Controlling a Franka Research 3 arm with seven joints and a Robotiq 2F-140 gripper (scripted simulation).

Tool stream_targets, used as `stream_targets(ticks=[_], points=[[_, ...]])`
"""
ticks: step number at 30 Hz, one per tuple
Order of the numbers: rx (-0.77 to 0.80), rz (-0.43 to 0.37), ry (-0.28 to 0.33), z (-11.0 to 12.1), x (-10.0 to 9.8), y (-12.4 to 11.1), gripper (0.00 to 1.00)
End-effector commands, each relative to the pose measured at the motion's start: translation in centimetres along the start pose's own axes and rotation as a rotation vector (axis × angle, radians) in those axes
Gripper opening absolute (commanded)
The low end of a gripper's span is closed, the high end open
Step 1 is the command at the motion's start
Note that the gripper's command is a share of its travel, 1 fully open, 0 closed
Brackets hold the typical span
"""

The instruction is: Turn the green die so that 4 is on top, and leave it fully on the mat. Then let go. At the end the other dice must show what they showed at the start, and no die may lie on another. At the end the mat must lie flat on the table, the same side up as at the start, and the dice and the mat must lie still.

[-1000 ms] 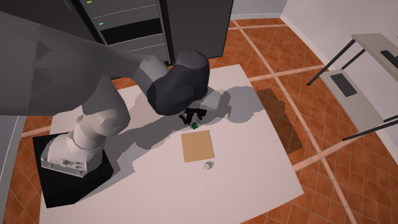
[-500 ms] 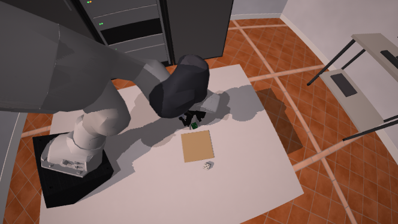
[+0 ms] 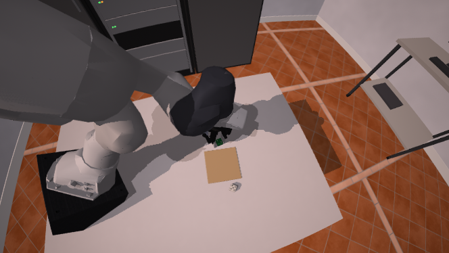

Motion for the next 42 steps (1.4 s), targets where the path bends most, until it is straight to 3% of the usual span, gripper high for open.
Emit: stream_targets(ticks=[1,34,35,42], points=[[0.007,-0.003,0.013,-0.34,-0.03,-0.13,0.25],[0.007,-0.003,0.013,-0.34,-0.03,-0.13,0.25],[0.007,-0.003,0.013,-0.34,-0.03,-0.13,0.13],[0.007,-0.003,0.013,-0.34,-0.03,-0.13,0.13]])
Point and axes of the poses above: the point where the finger pads meet when closed, its own x axis out along the fingers, its own z axis across the jaws, y = z × x, the point moved 4 cm from there along -x, back along the fingers, and after that the axes turned 3 degrees about x, right-handed, at the moved point
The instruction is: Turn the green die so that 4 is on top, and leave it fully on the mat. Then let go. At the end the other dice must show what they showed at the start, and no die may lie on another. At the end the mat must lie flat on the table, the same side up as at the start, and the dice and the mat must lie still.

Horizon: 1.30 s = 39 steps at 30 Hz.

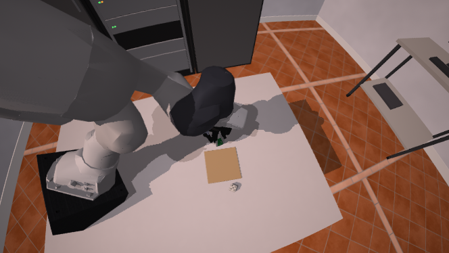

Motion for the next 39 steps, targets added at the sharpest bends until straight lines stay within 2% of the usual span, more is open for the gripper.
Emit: stream_targets(ticks=[1,31,35,39], points=[[0.005,0.000,0.002,0.0,0.0,0.0,0.13],[0.005,-0.001,0.002,0.0,-0.1,0.0,0.13],[0.005,-0.001,0.002,0.0,-0.9,0.0,0.13],[0.005,-0.001,0.002,0.0,-3.0,0.0,0.13]])
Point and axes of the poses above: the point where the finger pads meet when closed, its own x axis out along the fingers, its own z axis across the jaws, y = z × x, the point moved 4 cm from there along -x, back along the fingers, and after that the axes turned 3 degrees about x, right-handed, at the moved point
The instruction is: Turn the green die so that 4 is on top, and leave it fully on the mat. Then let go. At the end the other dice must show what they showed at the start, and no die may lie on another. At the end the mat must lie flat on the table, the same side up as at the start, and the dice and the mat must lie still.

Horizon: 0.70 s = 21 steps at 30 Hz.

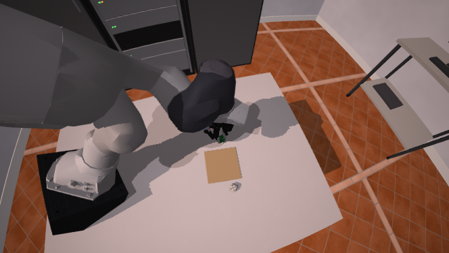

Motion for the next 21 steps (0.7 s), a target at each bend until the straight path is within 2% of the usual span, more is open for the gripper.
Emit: stream_targets(ticks=[1,5,7,11,21], points=[[-0.002,0.005,-0.029,0.8,-1.7,0.2,0.13],[-0.002,0.005,-0.029,0.7,-4.9,0.2,0.13],[-0.002,0.005,-0.029,0.7,-4.9,0.2,0.13],[-0.002,0.005,-0.029,0.6,-7.4,0.2,0.13],[-0.002,0.005,-0.029,0.6,-7.9,0.2,0.13]])
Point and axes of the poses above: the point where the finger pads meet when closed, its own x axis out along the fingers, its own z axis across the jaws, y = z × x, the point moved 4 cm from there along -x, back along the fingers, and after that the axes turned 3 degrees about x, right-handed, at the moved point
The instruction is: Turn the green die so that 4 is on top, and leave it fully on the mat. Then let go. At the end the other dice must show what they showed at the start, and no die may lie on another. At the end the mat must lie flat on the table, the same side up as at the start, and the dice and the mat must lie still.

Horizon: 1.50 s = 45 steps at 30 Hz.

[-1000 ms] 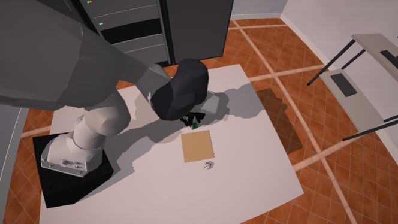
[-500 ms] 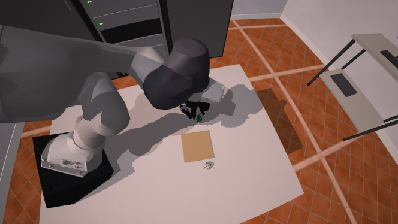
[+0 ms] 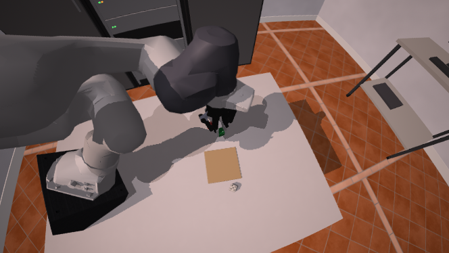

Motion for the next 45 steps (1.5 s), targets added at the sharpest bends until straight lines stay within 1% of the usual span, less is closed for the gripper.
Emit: stream_targets(ticks=[1,3,4,5,6,9,10,11,15,16,18,20,21,22,27,32,34,35,37,39,42,43,44,45], points=[[-0.003,0.000,-0.020,0.5,0.1,0.1,0.13],[-0.003,0.000,-0.020,0.5,0.1,0.1,0.13],[0.047,0.001,-0.022,0.6,0.2,0.7,0.13],[0.151,0.001,-0.025,0.7,0.4,1.9,0.13],[0.199,0.002,-0.026,0.8,0.4,2.4,0.13],[0.292,0.003,-0.027,1.0,0.5,3.5,0.13],[0.298,0.003,-0.027,1.0,0.6,3.6,0.13],[0.346,0.003,-0.028,1.1,0.6,4.1,0.13],[0.457,0.005,-0.027,1.4,0.7,5.4,0.13],[0.461,0.005,-0.027,1.4,0.7,5.5,0.13],[0.533,0.006,-0.026,1.6,0.8,6.3,0.13],[0.533,0.006,-0.026,1.6,0.8,6.3,0.13],[0.603,0.006,-0.025,1.8,0.8,7.2,0.13],[0.610,0.006,-0.025,1.8,0.8,7.3,0.13],[0.759,0.008,-0.020,2.3,0.8,9.0,0.13],[0.777,-0.003,-0.023,2.4,0.9,9.1,0.13],[0.774,-0.039,-0.037,2.6,1.2,8.8,0.13],[0.772,-0.070,-0.048,2.6,1.5,8.5,0.13],[0.772,-0.070,-0.048,2.6,1.5,8.5,0.13],[0.766,-0.158,-0.076,2.8,2.1,7.7,0.13],[0.754,-0.329,-0.113,3.1,3.0,6.3,0.13],[0.752,-0.351,-0.116,3.1,3.1,6.1,0.13],[0.748,-0.415,-0.122,3.2,3.3,5.7,0.13],[0.747,-0.428,-0.123,3.2,3.4,5.7,0.13]])
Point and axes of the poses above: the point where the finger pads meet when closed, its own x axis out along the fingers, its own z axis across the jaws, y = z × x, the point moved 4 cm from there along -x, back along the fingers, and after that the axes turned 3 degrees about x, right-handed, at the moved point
